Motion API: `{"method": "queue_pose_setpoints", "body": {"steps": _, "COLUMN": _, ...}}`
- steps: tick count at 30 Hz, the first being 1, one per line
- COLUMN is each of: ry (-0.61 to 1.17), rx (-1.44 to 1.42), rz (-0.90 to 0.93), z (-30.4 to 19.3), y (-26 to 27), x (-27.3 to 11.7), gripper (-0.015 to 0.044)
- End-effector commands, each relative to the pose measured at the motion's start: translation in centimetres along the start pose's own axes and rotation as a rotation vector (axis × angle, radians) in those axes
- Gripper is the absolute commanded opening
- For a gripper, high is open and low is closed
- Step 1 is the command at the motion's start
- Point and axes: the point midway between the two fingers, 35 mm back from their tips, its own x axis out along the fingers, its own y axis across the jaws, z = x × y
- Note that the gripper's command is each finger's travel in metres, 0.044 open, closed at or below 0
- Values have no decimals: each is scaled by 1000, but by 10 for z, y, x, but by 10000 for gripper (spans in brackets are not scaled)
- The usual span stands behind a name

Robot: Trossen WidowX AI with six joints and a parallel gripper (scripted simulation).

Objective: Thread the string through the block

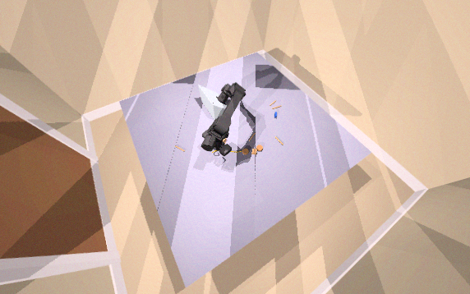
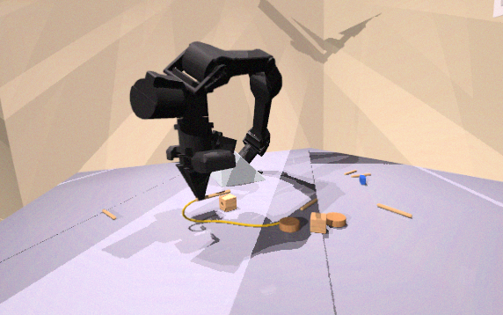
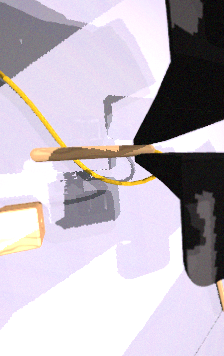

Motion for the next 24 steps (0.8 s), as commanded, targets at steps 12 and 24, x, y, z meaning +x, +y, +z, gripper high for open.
{"method": "queue_pose_setpoints", "body": {"steps": 12, "ry": 7, "rx": -7, "rz": 4, "z": -19, "y": 1, "x": -1, "gripper": 0}}
{"method": "queue_pose_setpoints", "body": {"steps": 24, "ry": 9, "rx": -7, "rz": 3, "z": -34, "y": 2, "x": -1, "gripper": 0}}
